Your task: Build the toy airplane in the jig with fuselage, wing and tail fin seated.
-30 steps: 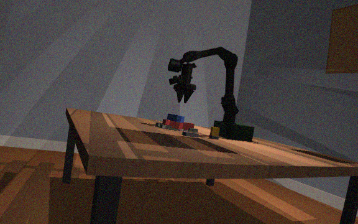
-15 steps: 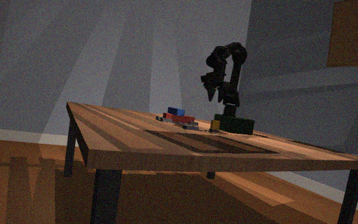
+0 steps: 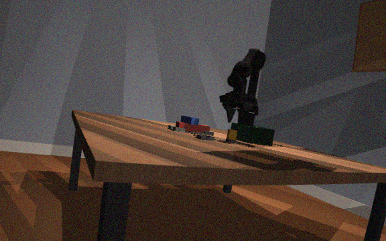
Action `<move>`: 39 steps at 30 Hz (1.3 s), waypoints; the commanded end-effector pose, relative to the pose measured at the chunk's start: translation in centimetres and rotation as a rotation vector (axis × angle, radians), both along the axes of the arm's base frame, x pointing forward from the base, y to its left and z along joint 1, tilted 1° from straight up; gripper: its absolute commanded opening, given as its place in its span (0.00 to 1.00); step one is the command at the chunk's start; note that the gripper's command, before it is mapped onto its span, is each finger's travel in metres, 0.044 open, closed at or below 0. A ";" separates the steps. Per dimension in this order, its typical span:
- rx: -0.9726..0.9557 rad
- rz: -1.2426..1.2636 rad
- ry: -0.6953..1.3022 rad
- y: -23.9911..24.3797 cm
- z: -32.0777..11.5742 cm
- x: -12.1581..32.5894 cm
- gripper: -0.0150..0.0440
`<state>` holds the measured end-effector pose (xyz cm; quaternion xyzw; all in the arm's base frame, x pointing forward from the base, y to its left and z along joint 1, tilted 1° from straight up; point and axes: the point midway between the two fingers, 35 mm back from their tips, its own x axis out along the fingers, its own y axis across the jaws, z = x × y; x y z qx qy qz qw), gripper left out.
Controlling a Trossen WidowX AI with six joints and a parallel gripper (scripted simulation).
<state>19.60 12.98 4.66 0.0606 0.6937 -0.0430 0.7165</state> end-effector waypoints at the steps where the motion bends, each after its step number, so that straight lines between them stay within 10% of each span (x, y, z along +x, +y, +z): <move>1: 0.001 -0.005 -0.001 0.1 -1.3 0.1 1.00; 39: 0.001 -0.005 0.000 0.2 -6.6 0.2 1.00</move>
